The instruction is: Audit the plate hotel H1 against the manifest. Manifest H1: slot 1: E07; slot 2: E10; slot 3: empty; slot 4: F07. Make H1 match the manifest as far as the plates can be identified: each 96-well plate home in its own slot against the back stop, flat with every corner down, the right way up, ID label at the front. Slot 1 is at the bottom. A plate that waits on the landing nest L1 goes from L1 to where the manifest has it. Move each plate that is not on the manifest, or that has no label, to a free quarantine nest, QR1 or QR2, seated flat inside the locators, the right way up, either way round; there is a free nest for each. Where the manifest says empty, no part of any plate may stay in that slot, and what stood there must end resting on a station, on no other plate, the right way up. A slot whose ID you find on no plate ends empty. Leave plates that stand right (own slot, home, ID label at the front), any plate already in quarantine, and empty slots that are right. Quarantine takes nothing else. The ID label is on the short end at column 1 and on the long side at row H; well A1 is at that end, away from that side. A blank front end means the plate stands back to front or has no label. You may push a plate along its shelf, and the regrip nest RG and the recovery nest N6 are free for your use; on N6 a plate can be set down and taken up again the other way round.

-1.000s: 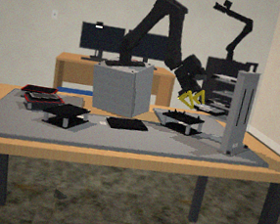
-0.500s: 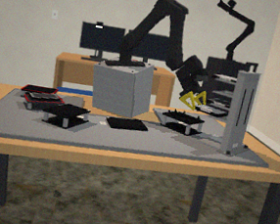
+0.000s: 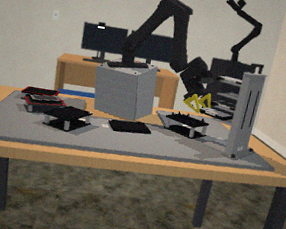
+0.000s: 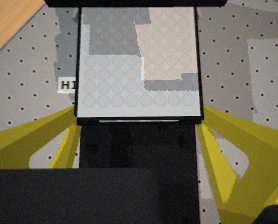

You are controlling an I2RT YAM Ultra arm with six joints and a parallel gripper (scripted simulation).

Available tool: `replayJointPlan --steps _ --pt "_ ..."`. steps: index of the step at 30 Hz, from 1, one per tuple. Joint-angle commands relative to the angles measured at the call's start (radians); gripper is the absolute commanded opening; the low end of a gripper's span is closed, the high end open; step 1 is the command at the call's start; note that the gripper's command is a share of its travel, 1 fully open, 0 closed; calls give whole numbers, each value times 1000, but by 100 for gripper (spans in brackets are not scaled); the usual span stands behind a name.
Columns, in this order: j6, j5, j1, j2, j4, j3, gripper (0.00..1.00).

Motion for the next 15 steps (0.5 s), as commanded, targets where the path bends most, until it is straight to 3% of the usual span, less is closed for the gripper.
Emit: replayJointPlan --steps 1,12,15 --pt "-9 -2 3 -15 19 32 86" --pt "-8 -2 3 -15 19 32 86" --pt "-10 -6 -4 14 9 40 86"
